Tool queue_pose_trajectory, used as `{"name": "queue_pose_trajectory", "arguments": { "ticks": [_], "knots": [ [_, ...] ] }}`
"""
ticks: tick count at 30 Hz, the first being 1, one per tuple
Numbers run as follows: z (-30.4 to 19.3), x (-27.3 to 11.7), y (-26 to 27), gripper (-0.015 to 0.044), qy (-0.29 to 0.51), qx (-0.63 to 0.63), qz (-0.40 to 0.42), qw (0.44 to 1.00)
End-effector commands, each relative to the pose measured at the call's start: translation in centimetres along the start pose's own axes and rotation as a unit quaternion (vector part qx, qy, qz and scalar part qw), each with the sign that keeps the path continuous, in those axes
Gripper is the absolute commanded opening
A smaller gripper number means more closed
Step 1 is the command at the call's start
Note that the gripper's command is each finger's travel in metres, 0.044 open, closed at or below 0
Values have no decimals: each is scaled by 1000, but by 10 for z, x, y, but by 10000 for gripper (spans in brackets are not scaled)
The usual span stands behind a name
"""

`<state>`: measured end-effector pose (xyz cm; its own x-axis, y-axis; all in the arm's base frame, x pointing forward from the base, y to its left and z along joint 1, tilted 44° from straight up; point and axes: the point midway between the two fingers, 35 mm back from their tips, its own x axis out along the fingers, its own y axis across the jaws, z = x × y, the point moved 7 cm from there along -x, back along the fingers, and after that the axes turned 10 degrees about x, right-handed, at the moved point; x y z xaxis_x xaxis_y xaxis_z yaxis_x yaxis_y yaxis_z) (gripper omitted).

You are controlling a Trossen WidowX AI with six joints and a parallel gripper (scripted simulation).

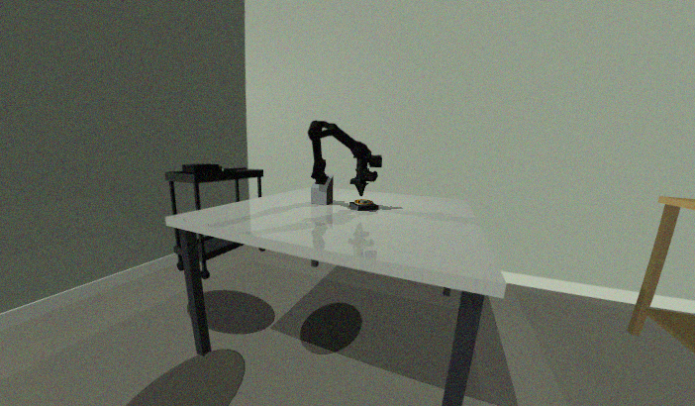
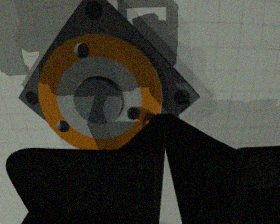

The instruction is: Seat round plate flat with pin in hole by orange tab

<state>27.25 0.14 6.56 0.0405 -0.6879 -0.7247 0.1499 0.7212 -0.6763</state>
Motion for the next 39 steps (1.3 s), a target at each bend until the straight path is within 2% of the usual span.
{"name": "queue_pose_trajectory", "arguments": {
  "ticks": [1, 5, 39],
  "knots": [
    [-2, 21, 0, 0, 3, -3, -5, 1000],
    [-2, 33, -1, 0, 3, -3, -6, 1000],
    [-27, 34, 1, 0, 4, -4, -6, 1000]
  ]
}}
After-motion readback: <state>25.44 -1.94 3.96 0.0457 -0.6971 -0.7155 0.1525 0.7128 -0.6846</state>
